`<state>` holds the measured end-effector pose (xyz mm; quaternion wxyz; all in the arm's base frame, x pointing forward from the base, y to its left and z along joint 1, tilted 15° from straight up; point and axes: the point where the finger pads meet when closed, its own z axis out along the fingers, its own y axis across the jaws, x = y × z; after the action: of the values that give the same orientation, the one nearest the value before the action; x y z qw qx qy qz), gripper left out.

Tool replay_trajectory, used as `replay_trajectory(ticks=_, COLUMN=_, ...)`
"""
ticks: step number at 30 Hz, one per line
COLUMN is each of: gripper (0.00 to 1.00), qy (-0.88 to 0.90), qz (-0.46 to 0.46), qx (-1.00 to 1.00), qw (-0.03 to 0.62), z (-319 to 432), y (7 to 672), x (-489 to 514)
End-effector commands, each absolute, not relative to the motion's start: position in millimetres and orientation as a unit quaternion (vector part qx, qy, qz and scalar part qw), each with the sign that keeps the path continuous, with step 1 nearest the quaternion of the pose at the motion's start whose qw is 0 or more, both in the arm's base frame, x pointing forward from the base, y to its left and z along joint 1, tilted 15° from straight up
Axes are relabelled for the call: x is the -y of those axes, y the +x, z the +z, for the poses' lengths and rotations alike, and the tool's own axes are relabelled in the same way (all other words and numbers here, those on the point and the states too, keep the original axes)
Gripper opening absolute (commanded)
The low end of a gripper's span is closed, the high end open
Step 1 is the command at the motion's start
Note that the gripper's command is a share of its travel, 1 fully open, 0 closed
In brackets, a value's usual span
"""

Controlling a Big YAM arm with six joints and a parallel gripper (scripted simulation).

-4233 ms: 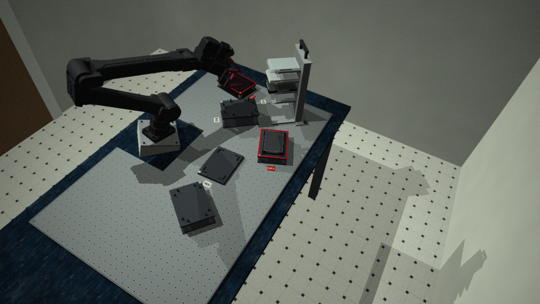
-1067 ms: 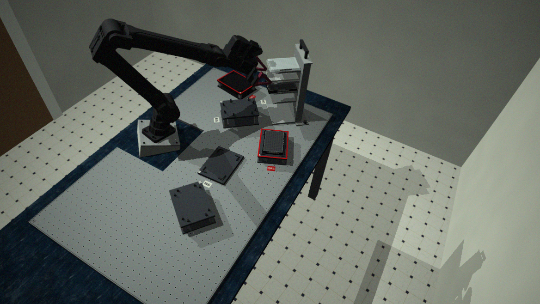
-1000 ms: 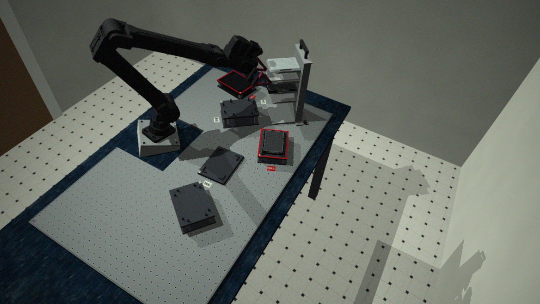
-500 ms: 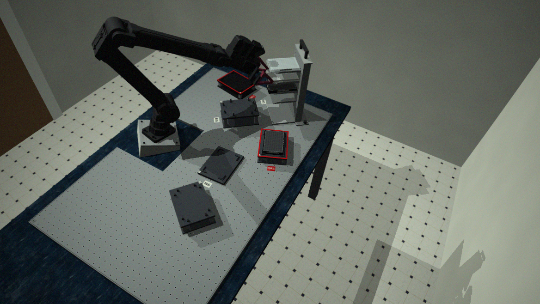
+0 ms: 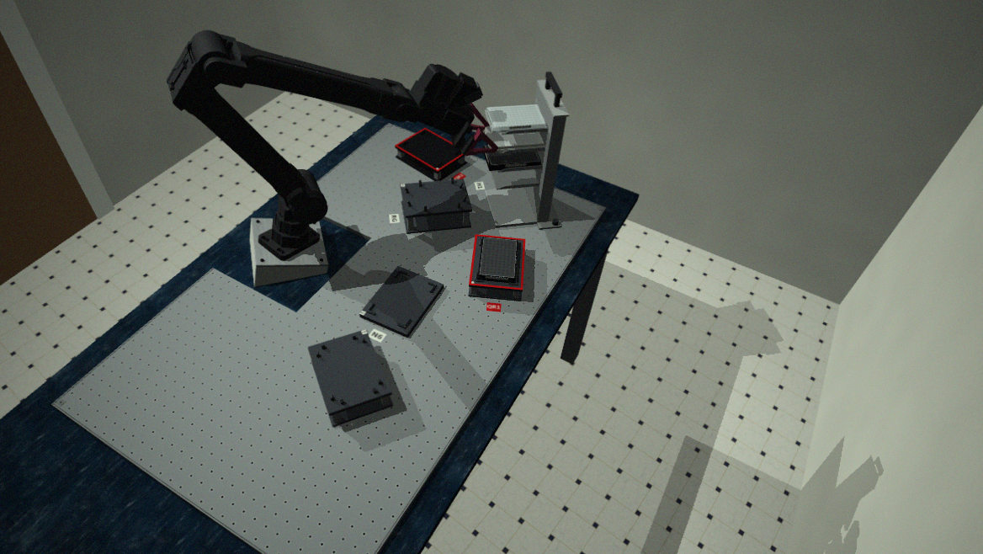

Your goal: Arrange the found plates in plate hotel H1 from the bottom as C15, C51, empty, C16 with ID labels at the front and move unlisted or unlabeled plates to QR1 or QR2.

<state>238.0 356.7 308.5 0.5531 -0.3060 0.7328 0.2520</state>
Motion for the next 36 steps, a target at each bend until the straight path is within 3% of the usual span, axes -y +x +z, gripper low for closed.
replay_trajectory(ticks=1, gripper=0.86, qy=-0.297, qz=0.265, qx=-0.72, qw=0.569, z=335, y=241, x=-362)
replay_trajectory(ticks=36, gripper=0.86, qy=-0.3, qz=0.265, qx=-0.723, qw=0.563, z=323, y=214, x=-336)
